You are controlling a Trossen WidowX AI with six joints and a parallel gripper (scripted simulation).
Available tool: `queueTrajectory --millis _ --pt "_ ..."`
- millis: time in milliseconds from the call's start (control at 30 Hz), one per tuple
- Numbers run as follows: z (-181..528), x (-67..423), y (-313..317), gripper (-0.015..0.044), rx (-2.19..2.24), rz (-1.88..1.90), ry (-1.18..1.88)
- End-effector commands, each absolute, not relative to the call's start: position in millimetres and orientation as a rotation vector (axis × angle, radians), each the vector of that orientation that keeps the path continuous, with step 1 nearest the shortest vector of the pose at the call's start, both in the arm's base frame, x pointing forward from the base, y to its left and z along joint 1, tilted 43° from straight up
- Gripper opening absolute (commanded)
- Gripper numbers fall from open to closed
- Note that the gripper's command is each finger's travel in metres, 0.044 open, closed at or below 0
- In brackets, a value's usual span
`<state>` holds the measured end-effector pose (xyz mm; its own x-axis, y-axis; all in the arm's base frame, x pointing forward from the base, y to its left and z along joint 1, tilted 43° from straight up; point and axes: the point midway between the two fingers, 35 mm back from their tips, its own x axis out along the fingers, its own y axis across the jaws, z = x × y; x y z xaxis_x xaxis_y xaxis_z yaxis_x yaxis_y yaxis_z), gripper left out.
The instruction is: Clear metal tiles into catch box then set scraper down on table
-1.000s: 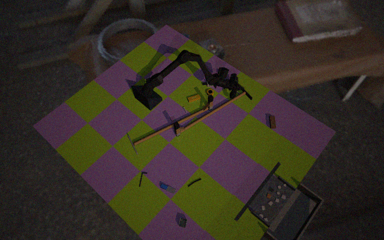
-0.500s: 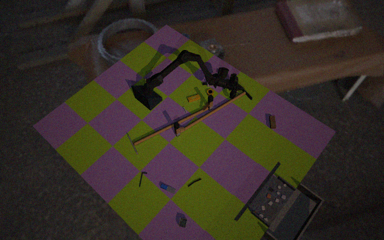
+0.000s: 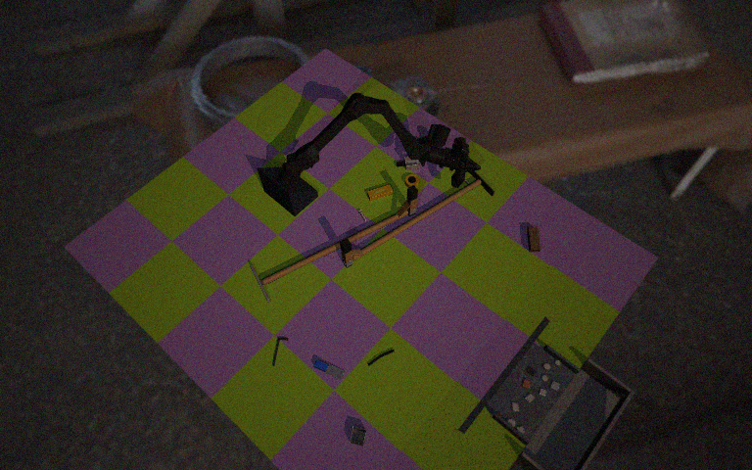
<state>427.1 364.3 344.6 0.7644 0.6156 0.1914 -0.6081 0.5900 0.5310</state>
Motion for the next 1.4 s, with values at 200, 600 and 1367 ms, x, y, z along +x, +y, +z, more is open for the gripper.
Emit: queueTrajectory --millis 200,600,1367 --pt "370.2 423.1 339.0 0.0 0.616 0.718 0.018" --pt "371.2 429.2 319.5 0.0 0.559 0.702 0.057" --pt "301.1 466.2 254.1 0.0 0.251 0.637 0.351"
